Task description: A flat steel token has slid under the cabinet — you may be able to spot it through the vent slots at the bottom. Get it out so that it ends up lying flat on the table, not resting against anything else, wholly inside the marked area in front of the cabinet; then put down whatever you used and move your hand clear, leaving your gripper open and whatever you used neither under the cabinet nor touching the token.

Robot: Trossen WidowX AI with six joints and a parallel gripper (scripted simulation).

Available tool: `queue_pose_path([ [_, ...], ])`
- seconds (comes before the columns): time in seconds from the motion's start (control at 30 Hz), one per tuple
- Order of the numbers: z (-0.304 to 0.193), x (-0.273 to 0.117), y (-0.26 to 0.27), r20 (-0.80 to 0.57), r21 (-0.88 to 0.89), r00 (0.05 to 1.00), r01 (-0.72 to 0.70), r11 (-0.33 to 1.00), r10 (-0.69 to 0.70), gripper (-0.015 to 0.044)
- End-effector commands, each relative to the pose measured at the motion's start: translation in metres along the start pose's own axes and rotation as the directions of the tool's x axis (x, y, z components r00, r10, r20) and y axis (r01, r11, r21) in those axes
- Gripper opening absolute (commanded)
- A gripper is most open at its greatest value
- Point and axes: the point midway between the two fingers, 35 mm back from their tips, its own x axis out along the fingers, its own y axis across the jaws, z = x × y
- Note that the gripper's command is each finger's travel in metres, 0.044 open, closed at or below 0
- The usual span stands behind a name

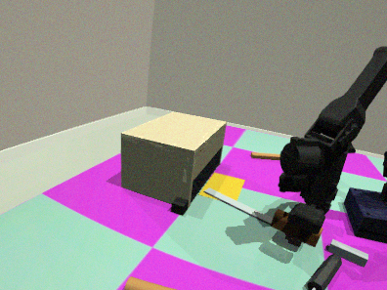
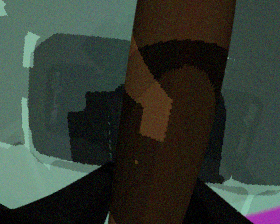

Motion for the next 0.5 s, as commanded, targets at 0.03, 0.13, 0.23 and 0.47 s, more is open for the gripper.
queue_pose_path([
  [0.03, 0.01, 0.0, 0.001, 0.0, -0.002, 1.0, -0.001, 1.0, 0.001, 0.0],
  [0.13, 0.015, 0.0, 0.001, 0.0, -0.002, 1.0, -0.001, 1.0, 0.001, 0.0],
  [0.23, 0.02, 0.0, 0.001, 0.001, -0.002, 1.0, -0.001, 1.0, 0.001, 0.0],
  [0.47, 0.031, -0.001, 0.001, 0.002, -0.002, 1.0, -0.001, 1.0, 0.001, 0.0],
])
